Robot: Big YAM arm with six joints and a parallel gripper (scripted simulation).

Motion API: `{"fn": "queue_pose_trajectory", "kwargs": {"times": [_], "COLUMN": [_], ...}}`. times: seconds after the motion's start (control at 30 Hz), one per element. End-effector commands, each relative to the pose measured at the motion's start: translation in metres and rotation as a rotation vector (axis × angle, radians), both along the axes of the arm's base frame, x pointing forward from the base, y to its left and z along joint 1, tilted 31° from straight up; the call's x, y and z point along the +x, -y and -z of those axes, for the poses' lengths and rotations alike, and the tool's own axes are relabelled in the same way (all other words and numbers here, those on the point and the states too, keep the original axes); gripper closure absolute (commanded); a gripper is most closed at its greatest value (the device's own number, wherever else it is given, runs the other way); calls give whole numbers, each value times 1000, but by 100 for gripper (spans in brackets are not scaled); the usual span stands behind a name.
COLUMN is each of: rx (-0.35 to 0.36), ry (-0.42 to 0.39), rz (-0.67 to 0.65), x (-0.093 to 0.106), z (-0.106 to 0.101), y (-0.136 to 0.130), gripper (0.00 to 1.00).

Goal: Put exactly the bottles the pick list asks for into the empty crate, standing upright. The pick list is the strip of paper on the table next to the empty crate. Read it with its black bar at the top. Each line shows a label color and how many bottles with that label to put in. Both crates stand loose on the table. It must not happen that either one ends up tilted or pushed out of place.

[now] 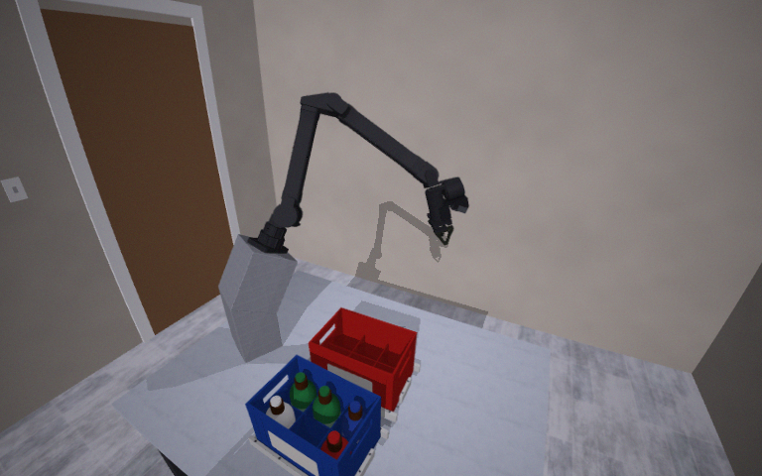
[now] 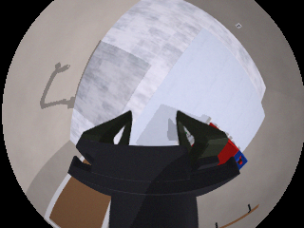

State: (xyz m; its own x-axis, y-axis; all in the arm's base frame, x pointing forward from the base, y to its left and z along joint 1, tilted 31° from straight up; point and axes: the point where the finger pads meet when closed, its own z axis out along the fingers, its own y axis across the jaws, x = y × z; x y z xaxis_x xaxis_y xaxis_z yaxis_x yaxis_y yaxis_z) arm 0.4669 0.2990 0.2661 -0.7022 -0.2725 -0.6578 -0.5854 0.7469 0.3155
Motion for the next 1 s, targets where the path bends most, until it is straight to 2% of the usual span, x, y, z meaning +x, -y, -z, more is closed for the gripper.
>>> {"fn": "queue_pose_trajectory", "kwargs": {"times": [0.0, 0.03, 0.07, 0.13, 0.33, 0.37, 0.4, 0.47, 0.53, 0.57, 0.73, 0.77, 0.8, 0.83, 0.9, 0.97], "rx": [0, -34, -38, -62, -45, -87, -87, -105, -105, -128, -117, -154, -153, -169, -196, -193], "ry": [56, 27, 37, -11, -10, -23, 12, 0, 0, -41, -50, -51, -15, -21, -67, -73], "rz": [-37, -55, -64, -65, -49, -83, -99, -110, -110, -112, -96, -131, -147, -159, -162, -154], "x": [-7, -9, -17, -37, -64, -71, -66, -77, -77, -91, -113, -118, -113, -118, -137, -147], "z": [-42, -31, -40, -10, -9, -5, -32, -27, -27, -1, 2, 4, -22, -21, 8, 11], "y": [-10, -12, -10, -5, -8, -5, -11, -10, -10, -4, -2, 0, -6, -5, 4, 6], "gripper": [39, 39, 39, 39, 39, 39, 39, 39, 39, 39, 39, 39, 39, 39, 39, 39]}}
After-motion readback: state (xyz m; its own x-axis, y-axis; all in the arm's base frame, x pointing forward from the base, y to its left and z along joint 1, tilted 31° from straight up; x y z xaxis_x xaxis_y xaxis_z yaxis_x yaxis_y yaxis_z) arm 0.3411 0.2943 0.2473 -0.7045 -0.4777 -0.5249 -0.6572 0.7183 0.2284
